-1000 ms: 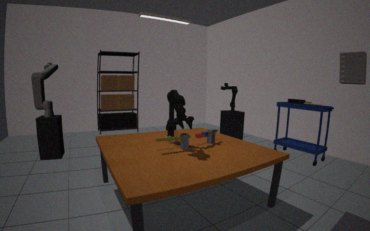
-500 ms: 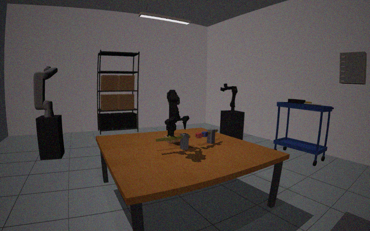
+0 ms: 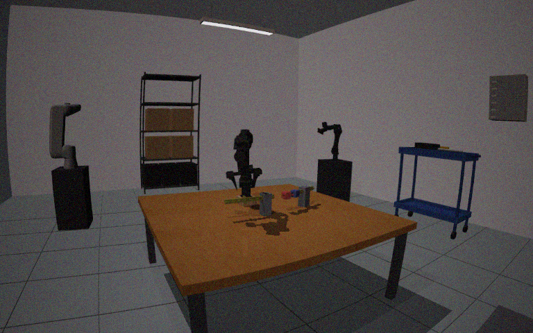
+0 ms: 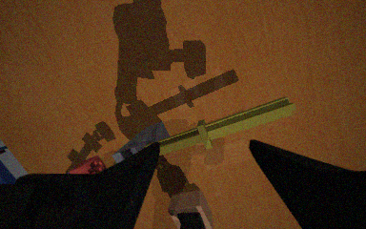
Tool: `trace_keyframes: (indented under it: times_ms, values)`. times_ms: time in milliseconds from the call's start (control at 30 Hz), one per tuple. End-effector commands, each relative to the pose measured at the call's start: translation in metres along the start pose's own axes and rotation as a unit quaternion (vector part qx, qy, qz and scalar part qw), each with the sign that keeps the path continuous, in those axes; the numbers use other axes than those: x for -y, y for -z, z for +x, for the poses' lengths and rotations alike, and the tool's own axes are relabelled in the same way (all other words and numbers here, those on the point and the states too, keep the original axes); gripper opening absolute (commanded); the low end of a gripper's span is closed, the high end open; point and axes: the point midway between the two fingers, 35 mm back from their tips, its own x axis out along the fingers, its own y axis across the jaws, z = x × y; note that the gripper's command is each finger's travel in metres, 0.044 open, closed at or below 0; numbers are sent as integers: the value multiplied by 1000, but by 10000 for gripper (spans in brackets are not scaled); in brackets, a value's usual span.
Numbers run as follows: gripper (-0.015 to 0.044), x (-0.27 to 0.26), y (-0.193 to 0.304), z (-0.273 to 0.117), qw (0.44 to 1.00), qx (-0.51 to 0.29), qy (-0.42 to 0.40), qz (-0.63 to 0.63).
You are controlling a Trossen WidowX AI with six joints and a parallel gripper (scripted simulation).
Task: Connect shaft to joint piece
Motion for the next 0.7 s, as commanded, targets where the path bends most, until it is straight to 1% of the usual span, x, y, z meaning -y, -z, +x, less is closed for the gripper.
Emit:
trace_keyframes:
  times_ms: [0, 200, 300, 467, 667]
  values:
    - [440, 19, -4, -4, 998, 1, 23, -59]
    - [440, 48, -7, -9, 986, -8, 56, -154]
    - [440, 55, -7, -11, 982, -11, 64, -177]
    - [440, 55, -7, -10, 984, -11, 64, -166]
    - [440, 57, -8, -1, 996, -11, 66, -65]
